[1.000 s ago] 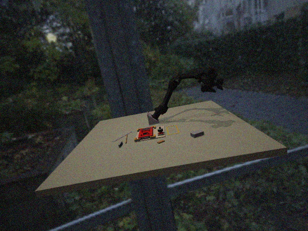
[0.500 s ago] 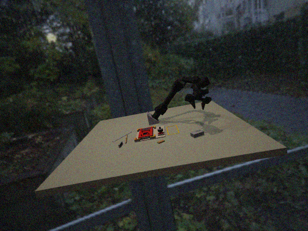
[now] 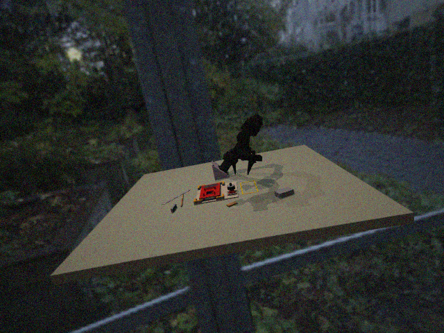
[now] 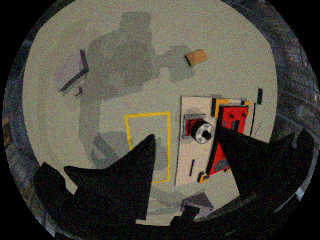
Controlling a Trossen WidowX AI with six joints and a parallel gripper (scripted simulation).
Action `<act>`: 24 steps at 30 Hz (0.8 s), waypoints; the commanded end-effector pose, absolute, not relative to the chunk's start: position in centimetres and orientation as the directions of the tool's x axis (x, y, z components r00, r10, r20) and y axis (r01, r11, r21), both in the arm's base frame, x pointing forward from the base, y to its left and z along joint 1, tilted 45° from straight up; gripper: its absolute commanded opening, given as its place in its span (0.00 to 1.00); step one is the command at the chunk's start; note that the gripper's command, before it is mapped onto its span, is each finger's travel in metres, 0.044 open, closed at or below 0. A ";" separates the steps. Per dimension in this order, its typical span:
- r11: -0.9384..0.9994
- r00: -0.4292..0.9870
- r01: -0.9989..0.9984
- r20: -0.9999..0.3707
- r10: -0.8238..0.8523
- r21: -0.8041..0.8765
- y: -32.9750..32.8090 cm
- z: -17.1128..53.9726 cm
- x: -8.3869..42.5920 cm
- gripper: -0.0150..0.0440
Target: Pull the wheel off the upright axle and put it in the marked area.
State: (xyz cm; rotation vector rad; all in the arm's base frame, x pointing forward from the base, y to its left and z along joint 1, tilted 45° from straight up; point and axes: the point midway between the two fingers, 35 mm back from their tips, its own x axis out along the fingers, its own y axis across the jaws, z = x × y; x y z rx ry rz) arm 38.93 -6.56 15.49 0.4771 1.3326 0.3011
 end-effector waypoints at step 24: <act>0.707 0.144 0.127 -0.718 0.681 0.696 -9.3 8.1 35.8 0.76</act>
